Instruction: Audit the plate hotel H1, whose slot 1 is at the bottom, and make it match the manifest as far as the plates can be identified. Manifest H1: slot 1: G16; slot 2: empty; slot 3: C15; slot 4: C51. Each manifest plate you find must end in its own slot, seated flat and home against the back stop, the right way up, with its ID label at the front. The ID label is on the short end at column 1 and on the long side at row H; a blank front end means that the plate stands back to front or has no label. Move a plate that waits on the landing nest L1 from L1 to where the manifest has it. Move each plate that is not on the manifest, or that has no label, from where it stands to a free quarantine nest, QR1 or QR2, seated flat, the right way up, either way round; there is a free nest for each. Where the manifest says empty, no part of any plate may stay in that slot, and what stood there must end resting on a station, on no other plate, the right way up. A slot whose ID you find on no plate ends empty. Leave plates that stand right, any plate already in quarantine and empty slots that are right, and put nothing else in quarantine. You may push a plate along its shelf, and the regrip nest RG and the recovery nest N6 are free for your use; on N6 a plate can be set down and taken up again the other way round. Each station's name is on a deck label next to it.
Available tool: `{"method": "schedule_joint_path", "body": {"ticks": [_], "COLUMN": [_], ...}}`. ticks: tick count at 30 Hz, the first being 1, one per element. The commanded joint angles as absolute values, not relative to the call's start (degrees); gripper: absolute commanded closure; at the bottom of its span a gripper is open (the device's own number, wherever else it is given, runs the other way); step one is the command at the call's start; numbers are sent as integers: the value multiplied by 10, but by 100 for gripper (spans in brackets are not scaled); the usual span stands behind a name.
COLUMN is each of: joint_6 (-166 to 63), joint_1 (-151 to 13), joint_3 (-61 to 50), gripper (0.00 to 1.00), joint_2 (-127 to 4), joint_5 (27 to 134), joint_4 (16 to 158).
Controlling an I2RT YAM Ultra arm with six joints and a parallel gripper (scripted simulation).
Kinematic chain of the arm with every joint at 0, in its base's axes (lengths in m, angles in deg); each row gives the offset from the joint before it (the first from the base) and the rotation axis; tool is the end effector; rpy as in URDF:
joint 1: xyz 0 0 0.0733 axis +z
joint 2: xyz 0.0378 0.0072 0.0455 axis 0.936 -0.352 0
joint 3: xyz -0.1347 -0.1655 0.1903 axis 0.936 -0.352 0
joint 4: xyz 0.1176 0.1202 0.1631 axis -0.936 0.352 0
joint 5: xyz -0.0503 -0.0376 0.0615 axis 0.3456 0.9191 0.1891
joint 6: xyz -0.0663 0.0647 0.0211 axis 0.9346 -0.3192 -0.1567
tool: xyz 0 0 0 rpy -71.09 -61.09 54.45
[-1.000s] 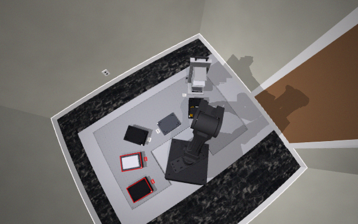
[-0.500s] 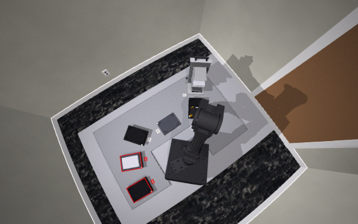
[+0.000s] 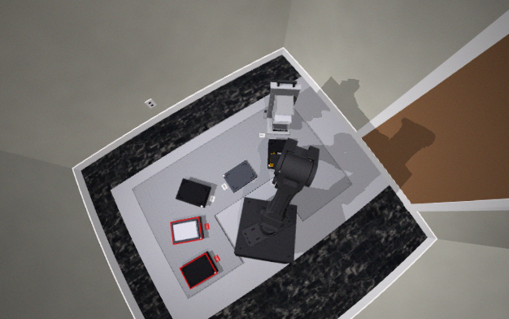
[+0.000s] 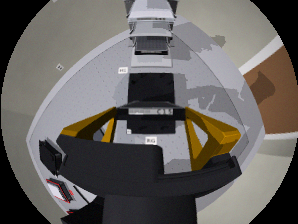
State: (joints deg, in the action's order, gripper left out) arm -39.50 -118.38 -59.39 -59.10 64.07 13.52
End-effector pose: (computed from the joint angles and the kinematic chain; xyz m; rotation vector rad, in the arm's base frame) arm 0.2032 -0.1943 0.0980 0.5026 2.0450 -0.3337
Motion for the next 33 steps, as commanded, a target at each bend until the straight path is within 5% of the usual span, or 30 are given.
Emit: {"method": "schedule_joint_path", "body": {"ticks": [1,33], "joint_6": [-396,-397], "joint_1": [-1184,-1182], "joint_3": [-592,-586], "gripper": [14,14], "joint_2": [-594,-657], "joint_5": [641,642], "joint_4": [118,61]}}
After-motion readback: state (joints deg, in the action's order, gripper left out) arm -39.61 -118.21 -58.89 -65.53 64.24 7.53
